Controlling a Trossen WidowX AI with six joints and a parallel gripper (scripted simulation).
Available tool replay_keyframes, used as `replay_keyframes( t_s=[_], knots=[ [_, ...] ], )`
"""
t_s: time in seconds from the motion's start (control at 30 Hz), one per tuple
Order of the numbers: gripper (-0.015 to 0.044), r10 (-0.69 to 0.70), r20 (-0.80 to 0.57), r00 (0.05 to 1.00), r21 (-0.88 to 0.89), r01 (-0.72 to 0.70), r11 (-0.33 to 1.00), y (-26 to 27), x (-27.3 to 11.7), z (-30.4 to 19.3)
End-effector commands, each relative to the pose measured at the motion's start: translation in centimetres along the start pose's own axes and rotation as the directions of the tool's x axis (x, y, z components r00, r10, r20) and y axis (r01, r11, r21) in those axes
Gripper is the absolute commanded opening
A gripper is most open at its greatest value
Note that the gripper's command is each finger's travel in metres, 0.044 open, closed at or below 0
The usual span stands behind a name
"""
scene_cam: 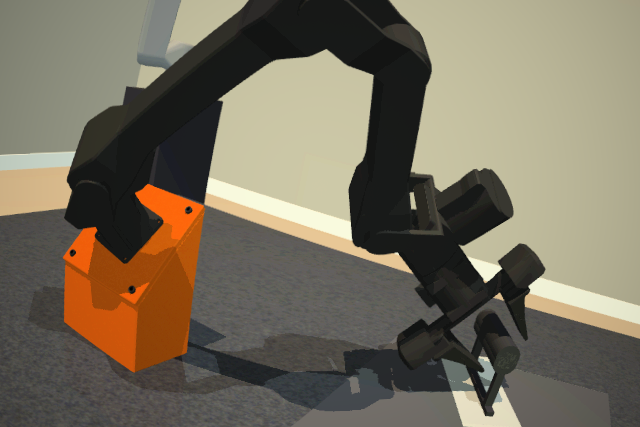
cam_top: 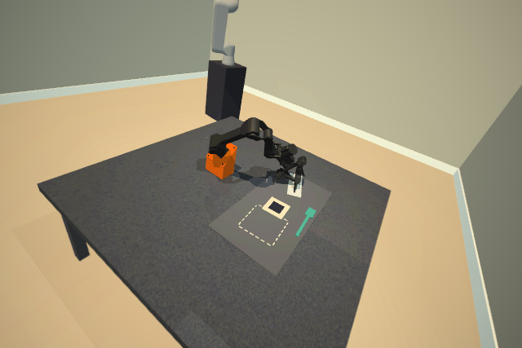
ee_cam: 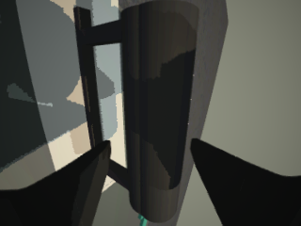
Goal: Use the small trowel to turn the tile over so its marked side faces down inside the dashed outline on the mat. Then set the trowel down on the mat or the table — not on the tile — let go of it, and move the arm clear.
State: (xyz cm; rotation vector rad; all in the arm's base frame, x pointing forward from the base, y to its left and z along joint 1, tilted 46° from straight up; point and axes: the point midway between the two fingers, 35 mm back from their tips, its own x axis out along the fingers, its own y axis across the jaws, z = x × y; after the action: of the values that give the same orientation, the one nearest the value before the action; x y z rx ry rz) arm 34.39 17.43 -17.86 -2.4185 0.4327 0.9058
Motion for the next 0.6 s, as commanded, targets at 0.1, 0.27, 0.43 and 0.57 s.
replay_keyframes(
  t_s=[0.1,0.27,0.43,0.57],
  knots=[
    [0.03,-0.006,0.003,1.0,-0.003,0.006,1.0,-0.1,1.1,0.0],
    [0.03,-0.006,0.002,1.0,-0.004,0.006,1.0,-0.1,1.8,0.0],
    [0.0221,-0.006,0.002,1.0,-0.004,0.006,1.0,0.0,1.9,0.0],
    [0.0155,-0.006,0.002,1.0,-0.004,0.006,1.0,0.0,1.9,0.0]
  ],
)
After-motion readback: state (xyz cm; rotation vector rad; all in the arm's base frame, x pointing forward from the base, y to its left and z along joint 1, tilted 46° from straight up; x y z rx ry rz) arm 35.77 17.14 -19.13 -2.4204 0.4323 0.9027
